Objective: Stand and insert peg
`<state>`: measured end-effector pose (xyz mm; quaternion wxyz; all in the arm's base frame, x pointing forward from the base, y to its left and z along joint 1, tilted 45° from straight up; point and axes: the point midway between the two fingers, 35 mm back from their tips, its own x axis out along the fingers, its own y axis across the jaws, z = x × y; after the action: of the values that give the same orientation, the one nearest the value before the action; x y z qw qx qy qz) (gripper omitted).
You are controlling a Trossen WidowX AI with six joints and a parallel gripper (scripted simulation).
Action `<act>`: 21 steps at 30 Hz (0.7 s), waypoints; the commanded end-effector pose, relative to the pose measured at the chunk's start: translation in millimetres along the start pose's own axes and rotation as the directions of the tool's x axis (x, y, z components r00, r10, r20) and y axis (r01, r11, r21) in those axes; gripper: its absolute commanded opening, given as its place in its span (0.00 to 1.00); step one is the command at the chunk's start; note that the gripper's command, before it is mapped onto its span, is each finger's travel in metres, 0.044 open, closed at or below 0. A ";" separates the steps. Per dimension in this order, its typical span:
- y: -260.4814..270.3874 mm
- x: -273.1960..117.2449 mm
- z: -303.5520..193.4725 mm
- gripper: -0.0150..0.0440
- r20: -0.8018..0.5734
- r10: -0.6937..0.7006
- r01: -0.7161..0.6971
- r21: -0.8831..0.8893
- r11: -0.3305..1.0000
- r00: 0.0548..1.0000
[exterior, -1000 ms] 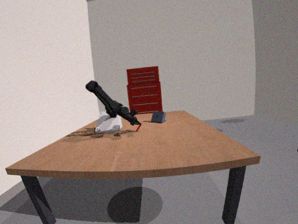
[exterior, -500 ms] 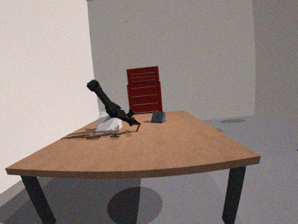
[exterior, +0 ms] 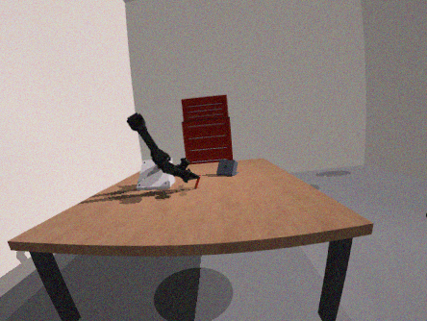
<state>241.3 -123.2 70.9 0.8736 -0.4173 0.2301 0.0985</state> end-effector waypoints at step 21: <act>1.2 -13.5 -9.0 0.34 0.210 0.002 -0.002 -0.004 1.000 0.978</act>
<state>227.9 -127.8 70.6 0.8906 -0.4061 0.1513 0.1378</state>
